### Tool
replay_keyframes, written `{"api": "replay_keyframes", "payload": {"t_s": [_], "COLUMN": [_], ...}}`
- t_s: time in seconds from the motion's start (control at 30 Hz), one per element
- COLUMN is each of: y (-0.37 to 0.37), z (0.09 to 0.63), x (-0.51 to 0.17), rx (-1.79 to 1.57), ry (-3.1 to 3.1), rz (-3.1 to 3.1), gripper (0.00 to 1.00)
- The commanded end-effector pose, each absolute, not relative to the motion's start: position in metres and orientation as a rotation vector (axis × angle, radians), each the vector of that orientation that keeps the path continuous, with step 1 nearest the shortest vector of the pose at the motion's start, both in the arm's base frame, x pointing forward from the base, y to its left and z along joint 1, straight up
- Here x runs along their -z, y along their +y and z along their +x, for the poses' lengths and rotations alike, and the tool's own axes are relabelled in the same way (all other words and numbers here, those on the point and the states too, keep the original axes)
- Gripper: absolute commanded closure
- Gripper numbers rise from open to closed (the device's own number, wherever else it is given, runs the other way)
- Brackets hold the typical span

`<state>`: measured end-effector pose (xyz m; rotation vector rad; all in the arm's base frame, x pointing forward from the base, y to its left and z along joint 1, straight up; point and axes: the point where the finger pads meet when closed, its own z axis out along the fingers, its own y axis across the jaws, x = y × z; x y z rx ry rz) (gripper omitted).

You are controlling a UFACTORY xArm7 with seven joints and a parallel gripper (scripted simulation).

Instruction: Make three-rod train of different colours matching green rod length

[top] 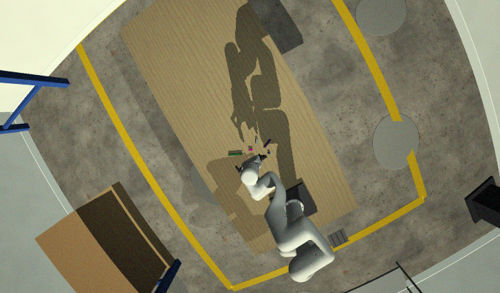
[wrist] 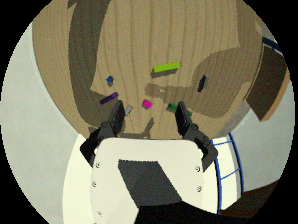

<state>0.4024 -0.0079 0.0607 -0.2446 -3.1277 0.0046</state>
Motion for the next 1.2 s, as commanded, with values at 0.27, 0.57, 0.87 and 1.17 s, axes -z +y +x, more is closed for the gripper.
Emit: {"api": "replay_keyframes", "payload": {"t_s": [0.27,0.57,0.87,1.17], "y": [-0.007,0.004,0.019,0.033], "z": [0.404,0.407,0.41,0.412], "x": [-0.062,-0.062,-0.062,-0.062], "rx": [-0.005,-0.005,-0.005,-0.005], "ry": [-3.128,-3.075,-2.945,-2.771], "rz": [-0.284,-0.643,-1.094,-1.482], "gripper": [0.0,0.0,0.0,0.0]}}
